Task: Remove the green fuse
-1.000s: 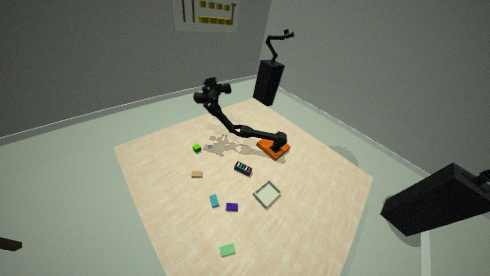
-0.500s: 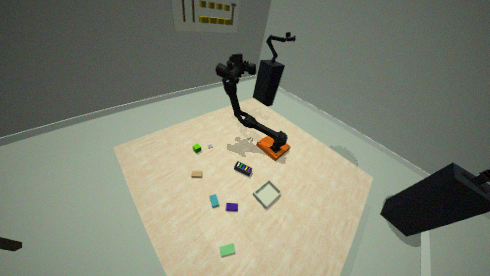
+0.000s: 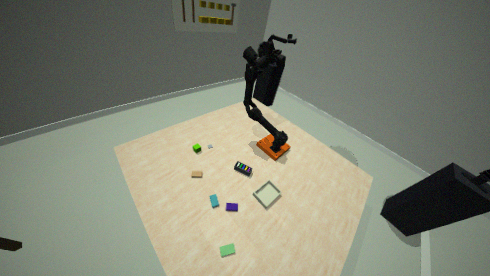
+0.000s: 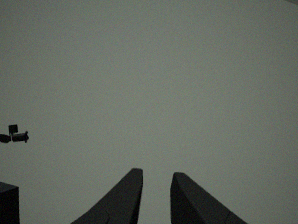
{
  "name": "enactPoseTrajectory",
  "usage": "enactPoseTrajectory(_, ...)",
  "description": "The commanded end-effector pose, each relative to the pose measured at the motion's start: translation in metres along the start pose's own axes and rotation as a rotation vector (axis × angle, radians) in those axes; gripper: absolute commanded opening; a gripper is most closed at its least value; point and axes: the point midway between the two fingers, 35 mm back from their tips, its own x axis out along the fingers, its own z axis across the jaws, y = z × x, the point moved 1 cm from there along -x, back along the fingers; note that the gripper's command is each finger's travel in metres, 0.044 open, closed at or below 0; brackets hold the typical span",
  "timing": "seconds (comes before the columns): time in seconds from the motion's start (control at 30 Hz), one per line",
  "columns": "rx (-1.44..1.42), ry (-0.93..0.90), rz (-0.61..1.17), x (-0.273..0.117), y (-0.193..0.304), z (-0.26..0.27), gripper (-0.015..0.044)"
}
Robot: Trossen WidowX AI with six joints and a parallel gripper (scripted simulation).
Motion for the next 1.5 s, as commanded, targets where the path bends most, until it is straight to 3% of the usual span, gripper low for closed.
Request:
enactPoseTrajectory(0.0, -0.004, 0.177, -0.03, 0.032, -0.011, -0.063, 0.0063)
enactPoseTrajectory(0.3, -0.011, 0.575, -0.06, 0.057, -0.024, -0.201, 0.0063)
enactPoseTrajectory(0.6, -0.016, 1.016, -0.057, 0.014, -0.03, -0.34, 0.0063)
enactPoseTrajectory(1.03, 0.062, 1.66, 0.024, -0.15, -0.012, -0.469, 0.0063)
enactPoseTrajectory(1.23, 0.161, 1.936, 0.088, -0.246, 0.01, -0.484, 0.0063)
enactPoseTrajectory(1.47, 0.345, 2.216, 0.175, -0.352, 0.049, -0.464, 0.0063)
